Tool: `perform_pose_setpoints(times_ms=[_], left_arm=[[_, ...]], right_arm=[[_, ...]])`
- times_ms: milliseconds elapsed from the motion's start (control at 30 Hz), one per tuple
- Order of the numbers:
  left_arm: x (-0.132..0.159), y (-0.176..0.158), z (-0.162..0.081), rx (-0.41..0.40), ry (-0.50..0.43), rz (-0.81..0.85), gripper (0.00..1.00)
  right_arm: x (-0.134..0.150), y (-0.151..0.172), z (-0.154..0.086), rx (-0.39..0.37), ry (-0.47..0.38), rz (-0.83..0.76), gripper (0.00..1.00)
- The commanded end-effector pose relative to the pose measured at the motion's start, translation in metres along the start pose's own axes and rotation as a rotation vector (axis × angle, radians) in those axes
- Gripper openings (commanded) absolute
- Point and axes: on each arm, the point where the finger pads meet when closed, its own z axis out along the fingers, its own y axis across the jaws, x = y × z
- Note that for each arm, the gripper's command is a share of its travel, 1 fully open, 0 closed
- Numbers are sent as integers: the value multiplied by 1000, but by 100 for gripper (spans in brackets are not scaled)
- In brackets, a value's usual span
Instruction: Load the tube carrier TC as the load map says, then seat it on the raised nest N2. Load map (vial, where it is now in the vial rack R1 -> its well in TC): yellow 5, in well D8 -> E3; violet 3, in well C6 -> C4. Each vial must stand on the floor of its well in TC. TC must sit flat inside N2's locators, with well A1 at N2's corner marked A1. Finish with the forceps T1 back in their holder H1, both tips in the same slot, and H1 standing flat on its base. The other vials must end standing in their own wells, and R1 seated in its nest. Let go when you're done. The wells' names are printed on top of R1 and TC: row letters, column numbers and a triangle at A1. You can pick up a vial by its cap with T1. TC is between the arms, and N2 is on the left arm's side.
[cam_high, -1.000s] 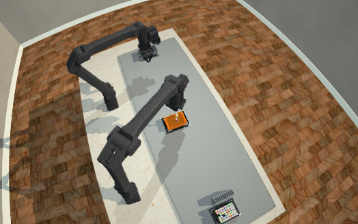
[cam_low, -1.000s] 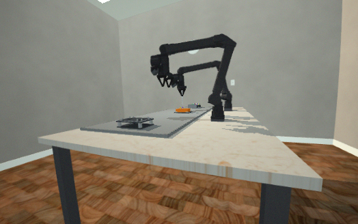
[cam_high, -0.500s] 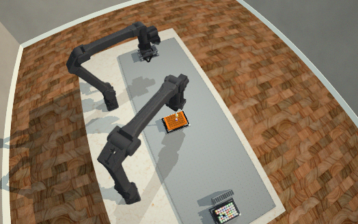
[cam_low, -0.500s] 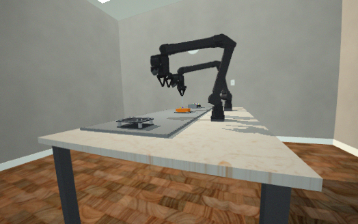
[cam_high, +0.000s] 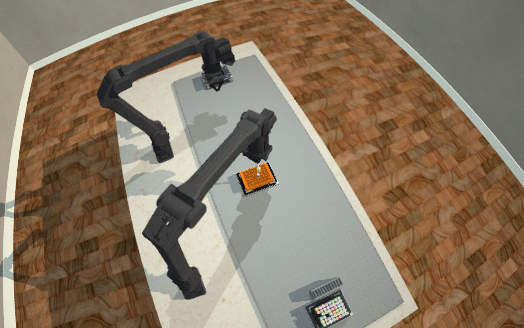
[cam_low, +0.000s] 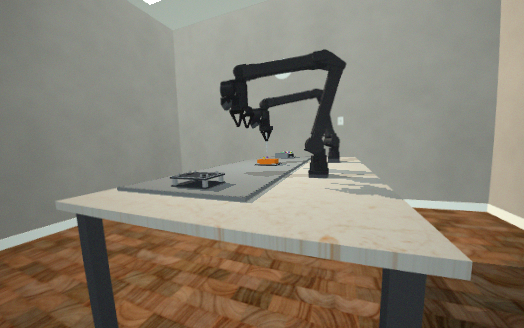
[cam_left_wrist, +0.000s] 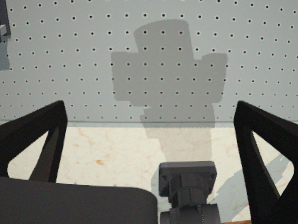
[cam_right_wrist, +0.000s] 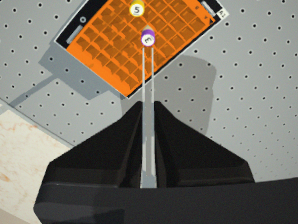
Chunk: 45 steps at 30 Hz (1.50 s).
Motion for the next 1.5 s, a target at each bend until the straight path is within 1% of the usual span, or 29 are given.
perform_pose_setpoints(times_ms=[0, 233, 267, 533, 833, 900, 1300, 1367, 1400, 1467], left_arm=[[-9, 2, -14, -10, -36, 1, 100], [-9, 2, -14, -10, -36, 1, 100], [-9, 2, -14, -10, -36, 1, 100], [-9, 2, -14, -10, -36, 1, 100], [-9, 2, -14, -10, -36, 1, 100], [-9, 2, -14, -10, -36, 1, 100], [-9, 2, -14, -10, -36, 1, 100], [-9, 2, -14, -10, -36, 1, 100], [-9, 2, -14, -10, -36, 1, 100], [-9, 2, -14, -10, -36, 1, 100]], right_arm=[[-1, -7, -14, 2, -44, 1, 7], [-2, -7, -11, 1, -40, 1, 7], [-8, -8, -18, 4, -60, 1, 7], [-2, -7, -3, 0, -28, 1, 7], [-5, -7, -2, 0, -30, 1, 7], [-3, -7, 2, -1, -22, 1, 7], [-3, -7, 8, -2, -14, 1, 7], [-3, -7, 8, -2, -14, 1, 7], [-10, -8, 0, 1, -37, 1, 7], [-10, -8, 3, 0, -31, 1, 7]])
